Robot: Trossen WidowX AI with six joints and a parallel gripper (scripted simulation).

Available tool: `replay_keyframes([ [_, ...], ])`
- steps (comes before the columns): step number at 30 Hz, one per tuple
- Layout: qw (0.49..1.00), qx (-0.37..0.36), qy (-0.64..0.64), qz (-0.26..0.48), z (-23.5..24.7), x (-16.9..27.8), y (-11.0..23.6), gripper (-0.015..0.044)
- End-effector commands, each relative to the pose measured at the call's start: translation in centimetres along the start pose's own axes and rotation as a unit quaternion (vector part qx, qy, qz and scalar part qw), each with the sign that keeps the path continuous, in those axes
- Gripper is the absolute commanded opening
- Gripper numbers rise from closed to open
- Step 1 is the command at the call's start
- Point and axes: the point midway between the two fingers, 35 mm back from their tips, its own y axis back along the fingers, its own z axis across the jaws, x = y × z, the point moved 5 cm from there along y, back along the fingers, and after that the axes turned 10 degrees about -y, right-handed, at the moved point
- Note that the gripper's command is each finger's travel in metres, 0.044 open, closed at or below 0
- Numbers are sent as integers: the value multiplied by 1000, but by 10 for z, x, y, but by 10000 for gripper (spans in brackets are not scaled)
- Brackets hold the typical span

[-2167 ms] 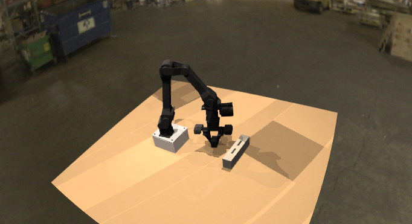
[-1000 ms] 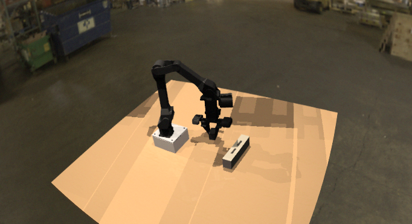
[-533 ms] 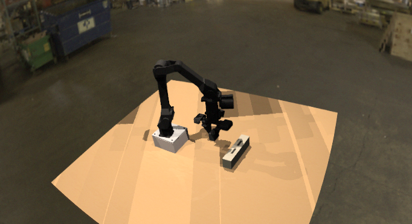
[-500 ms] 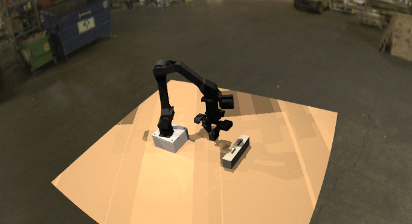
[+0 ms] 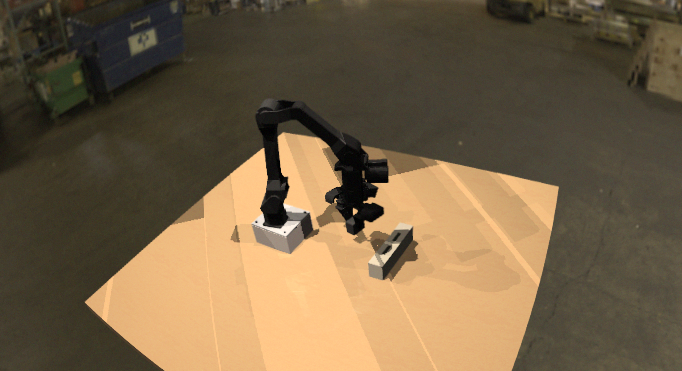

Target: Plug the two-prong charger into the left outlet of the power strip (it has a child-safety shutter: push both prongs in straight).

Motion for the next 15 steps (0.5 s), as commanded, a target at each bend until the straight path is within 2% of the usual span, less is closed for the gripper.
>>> replay_keyframes([
  [1, 1000, -3, -29, -1, -1, -1, -2, 0],
  [15, 990, -9, -139, -2, -4, -2, -7, 0],
])
